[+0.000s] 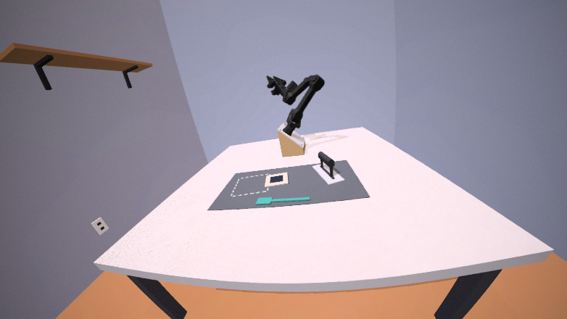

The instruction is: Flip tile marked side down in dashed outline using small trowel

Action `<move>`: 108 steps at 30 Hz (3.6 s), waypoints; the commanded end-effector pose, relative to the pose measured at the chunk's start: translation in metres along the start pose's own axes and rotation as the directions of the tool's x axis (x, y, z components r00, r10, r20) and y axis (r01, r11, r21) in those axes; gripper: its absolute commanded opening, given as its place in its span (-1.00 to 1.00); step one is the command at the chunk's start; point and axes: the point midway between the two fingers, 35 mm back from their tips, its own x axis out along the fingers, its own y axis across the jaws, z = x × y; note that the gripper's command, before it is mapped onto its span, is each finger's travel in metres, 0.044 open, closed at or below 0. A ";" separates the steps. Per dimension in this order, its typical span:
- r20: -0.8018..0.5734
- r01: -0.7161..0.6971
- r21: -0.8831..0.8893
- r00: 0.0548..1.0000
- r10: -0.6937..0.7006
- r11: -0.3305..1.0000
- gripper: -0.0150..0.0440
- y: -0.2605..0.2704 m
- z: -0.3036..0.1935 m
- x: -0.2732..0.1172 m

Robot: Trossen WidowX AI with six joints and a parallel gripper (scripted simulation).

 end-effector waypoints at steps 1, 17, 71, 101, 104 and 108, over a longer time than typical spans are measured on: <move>0.000 0.000 0.000 1.000 0.000 1.000 0.78 0.000 0.000 0.000; 0.000 0.001 0.000 1.000 -0.001 1.000 -0.15 0.000 0.000 0.000; 0.000 0.000 0.000 1.000 0.000 1.000 -0.49 0.000 0.000 0.000; 0.000 0.223 -0.067 0.975 -0.224 0.972 0.42 -0.073 -0.004 0.027; 0.010 0.274 -0.099 0.962 -0.274 0.957 0.42 -0.091 -0.003 0.032; 0.021 0.337 -0.140 0.941 -0.338 0.931 0.42 -0.114 -0.003 0.038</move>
